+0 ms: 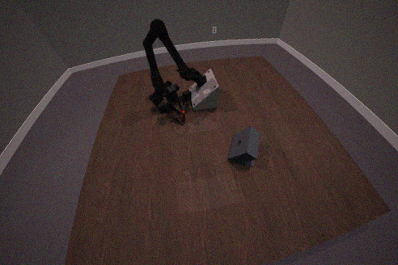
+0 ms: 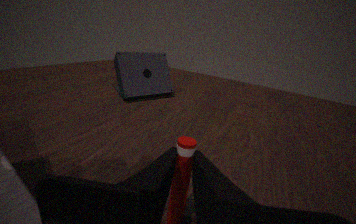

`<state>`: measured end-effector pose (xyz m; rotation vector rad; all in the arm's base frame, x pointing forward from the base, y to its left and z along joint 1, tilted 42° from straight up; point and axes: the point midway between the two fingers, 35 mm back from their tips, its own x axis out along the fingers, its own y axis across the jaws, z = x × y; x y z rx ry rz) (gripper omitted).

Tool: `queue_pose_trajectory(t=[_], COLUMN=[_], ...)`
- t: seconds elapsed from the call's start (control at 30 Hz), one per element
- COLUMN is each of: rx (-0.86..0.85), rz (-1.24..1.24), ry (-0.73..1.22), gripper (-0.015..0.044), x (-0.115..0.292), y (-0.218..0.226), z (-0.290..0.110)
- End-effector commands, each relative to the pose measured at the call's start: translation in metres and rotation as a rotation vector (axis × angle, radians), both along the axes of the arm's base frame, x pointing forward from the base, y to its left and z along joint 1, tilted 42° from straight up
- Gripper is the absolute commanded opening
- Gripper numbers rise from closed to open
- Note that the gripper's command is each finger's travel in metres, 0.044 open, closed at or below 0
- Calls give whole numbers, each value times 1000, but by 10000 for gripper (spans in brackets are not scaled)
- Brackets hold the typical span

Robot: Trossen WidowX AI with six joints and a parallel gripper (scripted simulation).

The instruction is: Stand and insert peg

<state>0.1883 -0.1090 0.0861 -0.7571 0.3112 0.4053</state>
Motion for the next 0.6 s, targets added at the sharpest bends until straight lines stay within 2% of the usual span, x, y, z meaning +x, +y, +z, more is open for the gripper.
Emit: queue_pose_trajectory(t=[0.0,0.57], rx=[0,11], rz=[-1,15], ry=[1,-18], gripper=[49,49], x=[-1,-3], y=[-2,-3], z=[-1,-1])
